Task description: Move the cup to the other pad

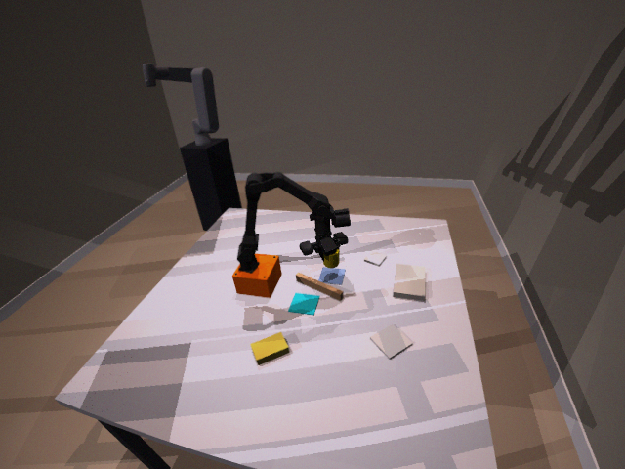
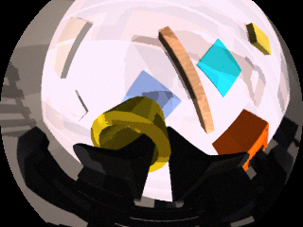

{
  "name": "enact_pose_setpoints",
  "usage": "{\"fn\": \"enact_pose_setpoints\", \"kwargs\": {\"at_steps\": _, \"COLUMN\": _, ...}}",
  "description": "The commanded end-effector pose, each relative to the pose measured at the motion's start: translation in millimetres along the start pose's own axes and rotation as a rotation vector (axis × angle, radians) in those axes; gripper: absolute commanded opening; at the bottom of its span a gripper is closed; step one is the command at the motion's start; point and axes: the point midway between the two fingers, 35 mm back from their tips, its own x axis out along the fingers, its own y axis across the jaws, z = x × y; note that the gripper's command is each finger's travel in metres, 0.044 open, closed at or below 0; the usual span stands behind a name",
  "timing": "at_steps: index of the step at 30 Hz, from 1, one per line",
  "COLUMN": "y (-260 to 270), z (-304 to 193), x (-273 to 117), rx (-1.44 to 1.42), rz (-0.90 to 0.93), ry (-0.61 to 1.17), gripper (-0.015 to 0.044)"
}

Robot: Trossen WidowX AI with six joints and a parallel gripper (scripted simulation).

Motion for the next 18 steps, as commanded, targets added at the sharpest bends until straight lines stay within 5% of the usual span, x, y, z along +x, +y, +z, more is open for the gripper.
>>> {"fn": "enact_pose_setpoints", "kwargs": {"at_steps": 1, "y": 0.2, "z": 0.1, "x": 0.5, "rx": -0.001, "rz": 0.000, "ry": 0.000, "gripper": 0.0000}}
{"fn": "enact_pose_setpoints", "kwargs": {"at_steps": 18, "y": -24.0, "z": 15.6, "x": 0.7, "rx": 0.002, "rz": -0.002, "ry": -0.005, "gripper": 0.0000}}
